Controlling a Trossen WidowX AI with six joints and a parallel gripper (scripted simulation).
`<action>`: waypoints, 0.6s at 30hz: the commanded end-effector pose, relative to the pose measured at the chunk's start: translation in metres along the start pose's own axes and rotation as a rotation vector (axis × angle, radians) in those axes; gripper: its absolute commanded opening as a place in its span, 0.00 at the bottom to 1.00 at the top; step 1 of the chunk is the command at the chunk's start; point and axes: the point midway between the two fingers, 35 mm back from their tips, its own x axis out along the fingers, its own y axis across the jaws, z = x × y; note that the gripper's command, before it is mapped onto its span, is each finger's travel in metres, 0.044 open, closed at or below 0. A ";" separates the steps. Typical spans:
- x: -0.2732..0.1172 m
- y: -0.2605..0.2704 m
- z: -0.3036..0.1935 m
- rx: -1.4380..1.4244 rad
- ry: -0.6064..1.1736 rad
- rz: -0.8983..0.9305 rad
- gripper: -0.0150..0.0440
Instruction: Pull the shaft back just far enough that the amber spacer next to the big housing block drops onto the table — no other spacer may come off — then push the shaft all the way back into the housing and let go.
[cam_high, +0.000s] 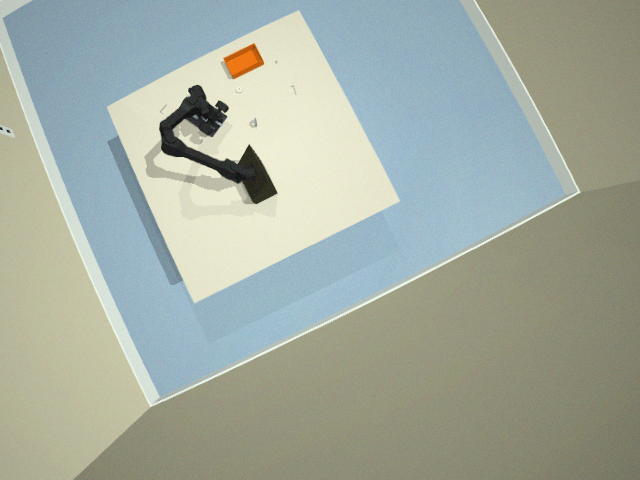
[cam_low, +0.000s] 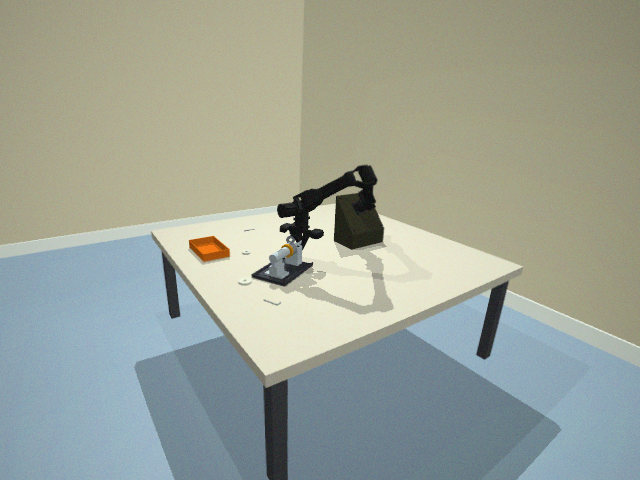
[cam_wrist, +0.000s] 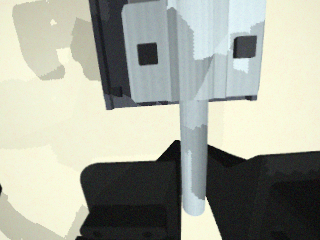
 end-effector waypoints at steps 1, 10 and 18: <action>-0.001 0.001 -0.001 -0.002 0.003 -0.002 0.25; -0.001 0.001 -0.002 -0.002 0.003 -0.002 0.25; -0.001 0.001 -0.003 -0.002 0.003 -0.002 0.25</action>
